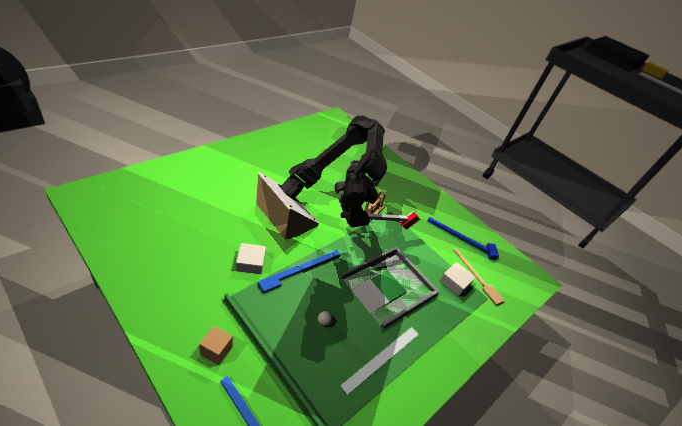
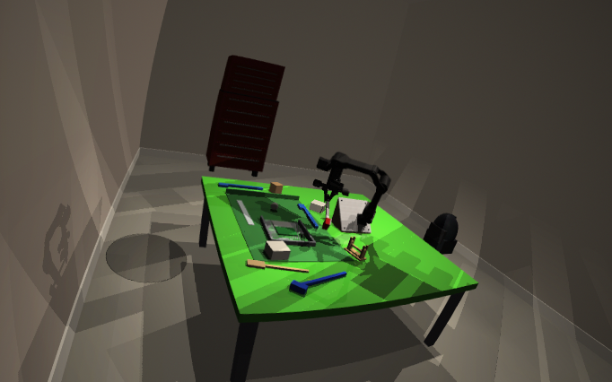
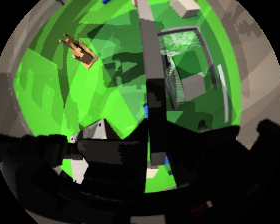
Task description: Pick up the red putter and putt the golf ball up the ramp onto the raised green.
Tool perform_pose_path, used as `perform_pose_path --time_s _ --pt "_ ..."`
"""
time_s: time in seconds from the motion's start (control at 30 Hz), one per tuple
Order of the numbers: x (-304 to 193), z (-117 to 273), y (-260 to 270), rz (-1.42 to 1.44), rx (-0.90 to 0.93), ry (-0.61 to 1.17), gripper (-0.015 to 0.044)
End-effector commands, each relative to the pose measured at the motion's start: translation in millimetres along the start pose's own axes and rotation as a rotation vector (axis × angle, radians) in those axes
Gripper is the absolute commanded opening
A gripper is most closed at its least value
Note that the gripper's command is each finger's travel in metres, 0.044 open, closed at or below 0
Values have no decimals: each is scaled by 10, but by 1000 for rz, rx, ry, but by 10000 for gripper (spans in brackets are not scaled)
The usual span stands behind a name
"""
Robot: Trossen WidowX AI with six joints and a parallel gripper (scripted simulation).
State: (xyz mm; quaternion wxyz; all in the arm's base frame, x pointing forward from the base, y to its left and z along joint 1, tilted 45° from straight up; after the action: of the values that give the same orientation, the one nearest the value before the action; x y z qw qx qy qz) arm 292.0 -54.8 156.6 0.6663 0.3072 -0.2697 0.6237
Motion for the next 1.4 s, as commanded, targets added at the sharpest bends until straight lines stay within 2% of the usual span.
perform_pose_path --time_s 0.0,0.67,1.37 --pt "-161 45 -96 -88 -2 12 0" --pt "-1202 196 -431 -590 -2 67 0" --pt "-2320 180 -427 -1078 -2 111 0"
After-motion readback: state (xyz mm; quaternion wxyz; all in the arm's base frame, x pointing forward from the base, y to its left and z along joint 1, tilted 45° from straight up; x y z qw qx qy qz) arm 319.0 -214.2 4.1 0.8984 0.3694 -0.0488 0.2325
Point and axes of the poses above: the point midway between the two fingers, 35 mm back from their tips, its own z axis back along the fingers, its own y axis across the jaws, x = y × z, the point moved 5 cm from there along z, back along the fingers, and after that the axes turned 11 degrees about z, right-handed, at the moved point
